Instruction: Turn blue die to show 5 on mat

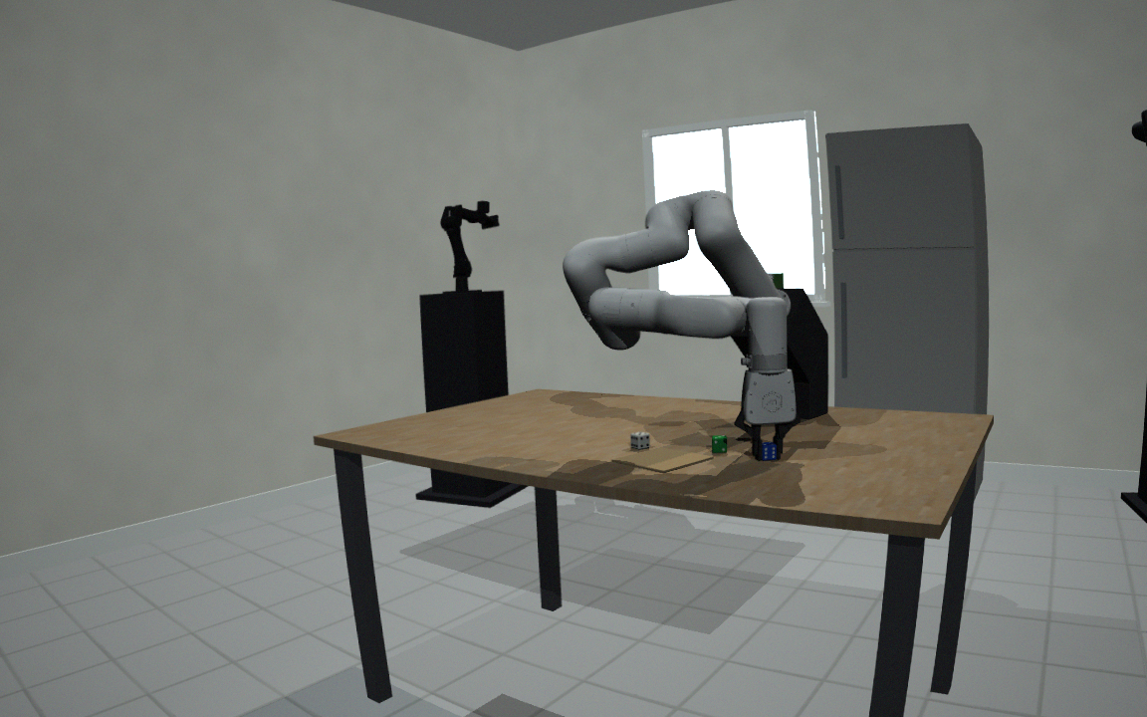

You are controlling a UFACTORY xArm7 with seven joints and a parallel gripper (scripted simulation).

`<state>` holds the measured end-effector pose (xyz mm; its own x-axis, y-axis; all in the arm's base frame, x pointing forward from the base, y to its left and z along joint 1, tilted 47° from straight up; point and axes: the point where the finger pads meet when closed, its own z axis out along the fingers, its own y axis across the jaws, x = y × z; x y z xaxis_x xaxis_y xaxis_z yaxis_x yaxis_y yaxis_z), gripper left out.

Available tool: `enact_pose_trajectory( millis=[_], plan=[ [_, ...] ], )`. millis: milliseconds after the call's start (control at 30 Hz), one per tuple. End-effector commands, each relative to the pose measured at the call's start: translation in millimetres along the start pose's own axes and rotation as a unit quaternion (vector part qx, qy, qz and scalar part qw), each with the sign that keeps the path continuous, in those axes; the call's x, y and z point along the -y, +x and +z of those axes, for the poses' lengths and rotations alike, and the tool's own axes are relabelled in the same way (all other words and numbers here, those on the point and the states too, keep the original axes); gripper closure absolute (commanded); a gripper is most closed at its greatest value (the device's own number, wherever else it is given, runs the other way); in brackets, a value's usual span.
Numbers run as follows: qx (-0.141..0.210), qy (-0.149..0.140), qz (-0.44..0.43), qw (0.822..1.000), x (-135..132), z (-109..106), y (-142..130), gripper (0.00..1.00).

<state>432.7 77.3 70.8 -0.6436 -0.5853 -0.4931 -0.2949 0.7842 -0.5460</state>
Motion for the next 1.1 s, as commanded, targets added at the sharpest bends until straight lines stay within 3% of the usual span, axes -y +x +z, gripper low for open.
enact_pose_trajectory(
  millis=[0,833,1067],
  plan=[
    [0.001,0.0,-0.001,1.0,-0.4,-0.9,-0.5,0.73],
    [0.001,0.0,-0.001,1.0,-0.4,-5.1,-0.5,0.73],
    [0.001,0.0,0.0,1.0,-0.4,-47.3,-0.4,0.73]
  ],
)
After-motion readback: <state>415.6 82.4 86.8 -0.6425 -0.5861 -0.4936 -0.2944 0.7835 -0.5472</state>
